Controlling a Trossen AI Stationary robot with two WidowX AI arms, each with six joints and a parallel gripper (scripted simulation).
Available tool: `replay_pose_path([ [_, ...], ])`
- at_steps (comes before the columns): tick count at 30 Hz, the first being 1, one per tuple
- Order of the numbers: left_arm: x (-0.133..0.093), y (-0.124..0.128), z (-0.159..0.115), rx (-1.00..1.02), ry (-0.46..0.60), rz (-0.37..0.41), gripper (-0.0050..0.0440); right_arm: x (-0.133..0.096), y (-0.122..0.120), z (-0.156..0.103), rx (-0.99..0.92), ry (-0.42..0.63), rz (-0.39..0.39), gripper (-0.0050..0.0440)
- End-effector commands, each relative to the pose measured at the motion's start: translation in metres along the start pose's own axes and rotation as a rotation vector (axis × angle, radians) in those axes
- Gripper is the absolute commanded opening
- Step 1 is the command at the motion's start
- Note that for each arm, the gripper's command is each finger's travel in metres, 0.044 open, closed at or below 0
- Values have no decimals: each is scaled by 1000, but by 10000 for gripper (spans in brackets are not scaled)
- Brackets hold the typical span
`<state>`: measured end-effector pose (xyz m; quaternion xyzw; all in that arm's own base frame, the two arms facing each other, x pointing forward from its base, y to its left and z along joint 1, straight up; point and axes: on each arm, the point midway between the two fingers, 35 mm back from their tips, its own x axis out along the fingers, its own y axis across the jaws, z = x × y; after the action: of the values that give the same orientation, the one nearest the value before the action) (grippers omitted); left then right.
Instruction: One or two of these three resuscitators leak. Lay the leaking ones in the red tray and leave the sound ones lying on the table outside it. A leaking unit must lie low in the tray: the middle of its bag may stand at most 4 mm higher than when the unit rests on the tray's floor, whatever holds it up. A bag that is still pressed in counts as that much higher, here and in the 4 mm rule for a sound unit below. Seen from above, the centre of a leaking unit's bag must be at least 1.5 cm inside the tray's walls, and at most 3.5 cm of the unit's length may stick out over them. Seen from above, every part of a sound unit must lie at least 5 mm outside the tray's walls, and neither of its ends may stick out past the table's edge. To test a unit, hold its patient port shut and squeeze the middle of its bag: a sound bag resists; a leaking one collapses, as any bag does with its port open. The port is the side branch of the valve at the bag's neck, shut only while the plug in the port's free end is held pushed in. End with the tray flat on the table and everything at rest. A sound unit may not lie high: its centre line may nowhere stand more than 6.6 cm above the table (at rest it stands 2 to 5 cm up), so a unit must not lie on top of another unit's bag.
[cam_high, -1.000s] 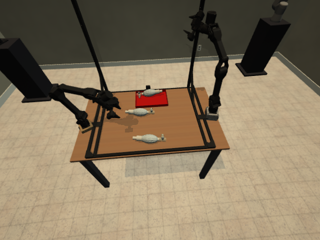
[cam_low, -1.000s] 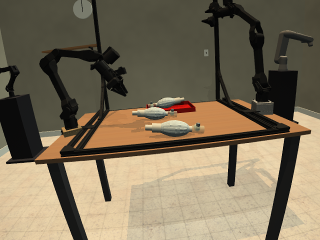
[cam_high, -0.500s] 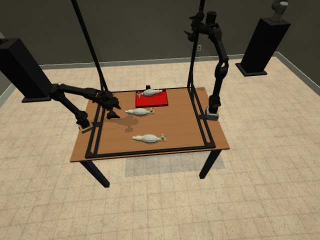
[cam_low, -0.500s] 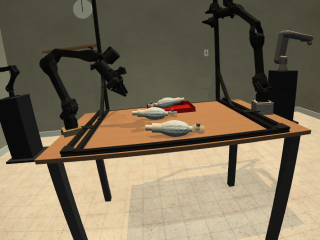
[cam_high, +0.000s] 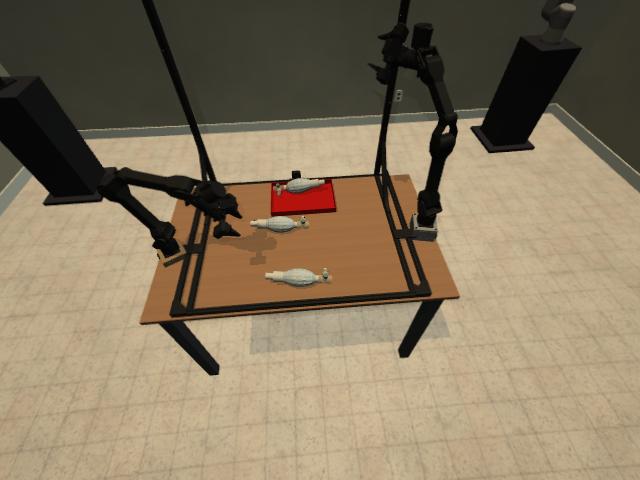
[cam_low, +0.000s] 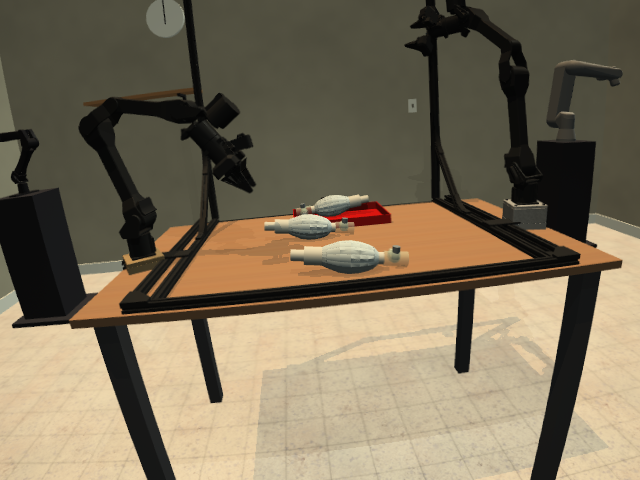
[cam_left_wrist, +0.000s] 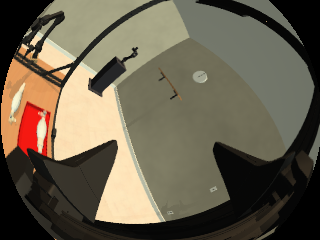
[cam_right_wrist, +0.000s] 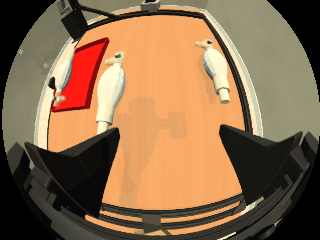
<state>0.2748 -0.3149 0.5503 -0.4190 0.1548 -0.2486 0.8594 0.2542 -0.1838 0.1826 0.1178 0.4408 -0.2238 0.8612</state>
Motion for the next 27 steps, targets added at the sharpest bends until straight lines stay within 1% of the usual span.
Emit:
replay_pose_path([
  [1, 43, 50, -40, 138, 103, 304, 440, 0, 0, 0, 0, -1, 0, 440],
  [5, 43, 50, -40, 138, 103, 304, 440, 0, 0, 0, 0, -1, 0, 440],
  [6, 10, 8, -8, 8, 8, 30, 440, 0, 0, 1, 0, -2, -1, 440],
  [10, 46, 40, -39, 57, 49, 147, 440, 0, 0, 1, 0, -2, -1, 440],
  [16, 41, 52, -43, 132, 109, 322, 440, 0, 0, 1, 0, -2, -1, 440],
  [22, 42, 53, -43, 132, 109, 322, 440, 0, 0, 1, 0, -2, -1, 440],
  [23, 9, 11, -12, 3, 22, 47, 440, 1, 0, 0, -1, 3, 1, 440],
  [27, 45, 43, -42, 53, 61, 164, 440, 1, 0, 0, -1, 3, 1, 440],
])
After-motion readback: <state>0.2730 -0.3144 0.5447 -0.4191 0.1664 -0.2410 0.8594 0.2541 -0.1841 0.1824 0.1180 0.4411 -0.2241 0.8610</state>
